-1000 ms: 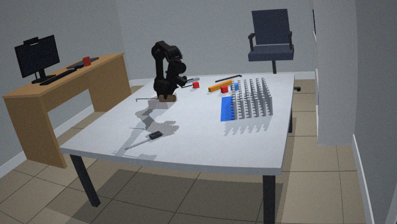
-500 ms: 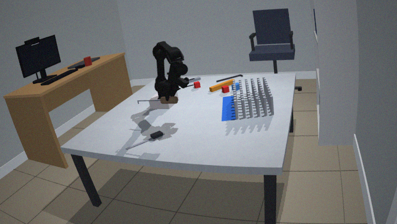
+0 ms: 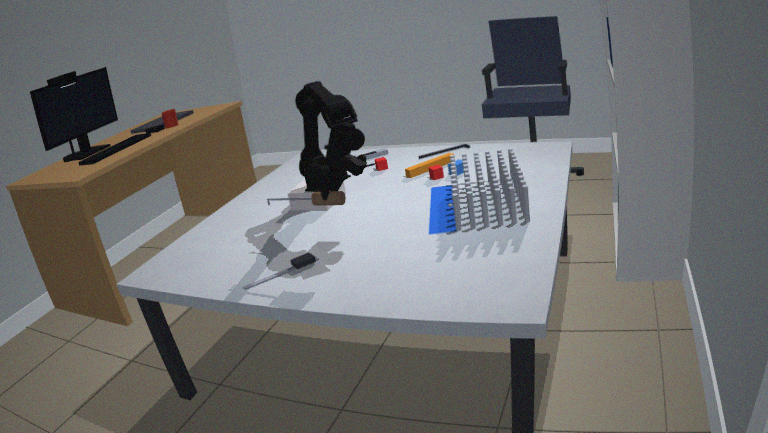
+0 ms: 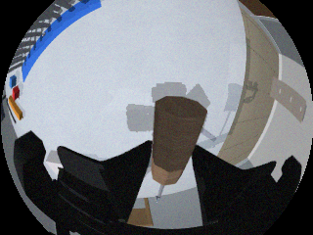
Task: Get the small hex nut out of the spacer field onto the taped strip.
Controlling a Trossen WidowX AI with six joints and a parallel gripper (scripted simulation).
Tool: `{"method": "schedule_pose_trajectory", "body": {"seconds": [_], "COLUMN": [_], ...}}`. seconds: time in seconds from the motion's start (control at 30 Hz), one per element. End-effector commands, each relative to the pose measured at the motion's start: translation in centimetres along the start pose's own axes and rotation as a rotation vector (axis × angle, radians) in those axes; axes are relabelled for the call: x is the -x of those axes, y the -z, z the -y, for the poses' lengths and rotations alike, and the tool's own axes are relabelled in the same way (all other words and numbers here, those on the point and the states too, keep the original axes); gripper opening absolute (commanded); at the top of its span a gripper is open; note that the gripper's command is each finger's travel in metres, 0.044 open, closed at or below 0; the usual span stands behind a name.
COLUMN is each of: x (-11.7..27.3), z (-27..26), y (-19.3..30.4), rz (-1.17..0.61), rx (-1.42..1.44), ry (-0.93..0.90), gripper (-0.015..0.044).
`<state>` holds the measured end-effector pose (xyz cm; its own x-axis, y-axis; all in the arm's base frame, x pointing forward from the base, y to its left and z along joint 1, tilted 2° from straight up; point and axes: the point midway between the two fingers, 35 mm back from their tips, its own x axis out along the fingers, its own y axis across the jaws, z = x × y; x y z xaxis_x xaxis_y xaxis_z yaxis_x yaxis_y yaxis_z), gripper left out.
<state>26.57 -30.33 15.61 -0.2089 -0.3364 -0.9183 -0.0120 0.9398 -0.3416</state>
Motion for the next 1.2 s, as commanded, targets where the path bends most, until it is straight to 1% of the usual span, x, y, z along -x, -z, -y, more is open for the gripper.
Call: {"method": "schedule_pose_trajectory", "body": {"seconds": [0.0, 1.17], "x": [-0.5, -3.4], "z": [-0.1, -0.8], "y": [0.0, -1.1], "rz": [-0.01, -0.01], "rx": [0.01, 0.01], "ry": [0.0, 0.001], "gripper": [0.0, 0.0]}}
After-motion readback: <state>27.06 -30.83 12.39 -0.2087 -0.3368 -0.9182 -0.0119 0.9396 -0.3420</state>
